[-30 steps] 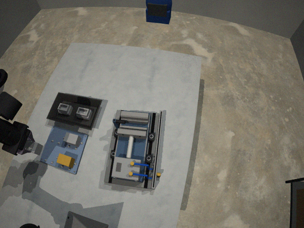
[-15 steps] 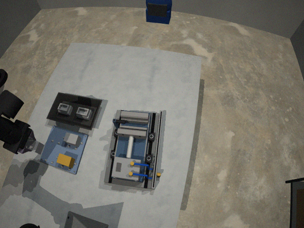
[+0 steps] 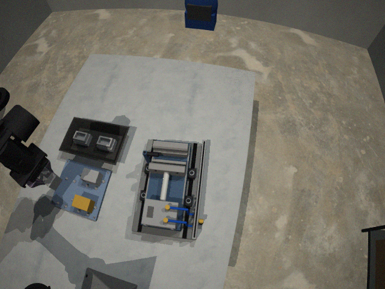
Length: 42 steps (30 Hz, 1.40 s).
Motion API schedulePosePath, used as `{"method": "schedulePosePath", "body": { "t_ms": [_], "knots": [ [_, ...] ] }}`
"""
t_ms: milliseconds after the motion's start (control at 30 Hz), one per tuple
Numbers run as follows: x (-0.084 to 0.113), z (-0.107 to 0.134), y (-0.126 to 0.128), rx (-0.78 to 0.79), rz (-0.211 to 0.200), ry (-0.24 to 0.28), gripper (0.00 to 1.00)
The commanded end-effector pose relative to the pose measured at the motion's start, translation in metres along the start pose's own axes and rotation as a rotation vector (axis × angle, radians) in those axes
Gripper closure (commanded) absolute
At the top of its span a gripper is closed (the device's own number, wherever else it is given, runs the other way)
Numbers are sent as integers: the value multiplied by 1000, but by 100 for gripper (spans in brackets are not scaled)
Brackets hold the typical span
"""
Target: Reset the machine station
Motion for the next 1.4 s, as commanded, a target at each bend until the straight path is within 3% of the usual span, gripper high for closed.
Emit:
{"method": "schedulePosePath", "body": {
  "t_ms": [0, 267, 333, 833, 900, 1367],
  "knots": [
    [18, -6, -24, -125, 50, -7, 100],
    [24, 6, -62, -437, 55, -12, 100],
    [24, 6, -62, -437, 55, -12, 100],
    [30, 53, -149, -1181, 57, -29, 100],
    [30, 53, -149, -1181, 57, -29, 100],
    [29, 120, -225, -1894, 47, -50, 100]
  ]
}}
Point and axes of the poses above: the point where the finger pads meet when closed, its own x axis back along the fingers, its own y axis across the jaws, z = x × y, the point moved 5 cm from there along x, back along the fingers, and after that the axes turned 9 degrees about -x, right-handed, at the moved point
